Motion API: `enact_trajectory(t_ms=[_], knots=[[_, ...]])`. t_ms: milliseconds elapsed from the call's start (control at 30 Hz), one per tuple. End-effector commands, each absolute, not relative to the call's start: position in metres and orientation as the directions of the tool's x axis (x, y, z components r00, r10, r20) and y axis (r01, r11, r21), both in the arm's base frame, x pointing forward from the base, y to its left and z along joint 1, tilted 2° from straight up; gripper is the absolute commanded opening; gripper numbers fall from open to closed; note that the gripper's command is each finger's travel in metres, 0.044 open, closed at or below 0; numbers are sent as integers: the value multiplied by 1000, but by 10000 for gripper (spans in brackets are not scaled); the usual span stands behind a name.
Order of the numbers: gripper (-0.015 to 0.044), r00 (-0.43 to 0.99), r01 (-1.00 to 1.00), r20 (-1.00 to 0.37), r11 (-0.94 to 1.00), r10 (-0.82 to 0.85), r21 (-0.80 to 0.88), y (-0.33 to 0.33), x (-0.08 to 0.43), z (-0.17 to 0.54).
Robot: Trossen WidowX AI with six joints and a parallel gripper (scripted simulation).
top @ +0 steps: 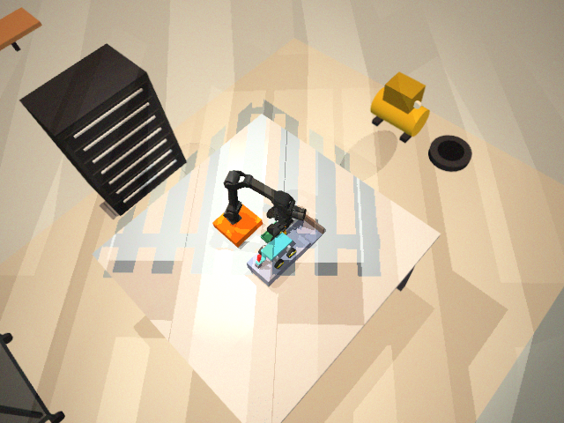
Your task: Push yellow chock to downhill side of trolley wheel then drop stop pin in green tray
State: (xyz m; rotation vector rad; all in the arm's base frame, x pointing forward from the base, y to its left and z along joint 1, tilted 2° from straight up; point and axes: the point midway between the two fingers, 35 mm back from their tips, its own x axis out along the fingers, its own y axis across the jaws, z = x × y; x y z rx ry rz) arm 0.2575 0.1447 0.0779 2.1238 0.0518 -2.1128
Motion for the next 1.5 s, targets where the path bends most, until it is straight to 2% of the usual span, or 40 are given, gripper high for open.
enact_trajectory(t_ms=[0, 67, 900, 1033, 1167, 1467], knots=[[157, 10, 125, -997, -989, -78, 79, 145, 258, 78], [190, 10, 125, -997, -989, -78, 79, 145, 258, 78], [190, 16, 127, -997, -989, -80, 81, 150, 257, 138], [295, 13, 130, -997, -988, -76, 77, 150, 257, 129], [190, 20, 63, -997, -995, -71, 72, 150, 260, 133], [190, 57, -251, -997, -967, -49, 33, 132, 274, 147]])
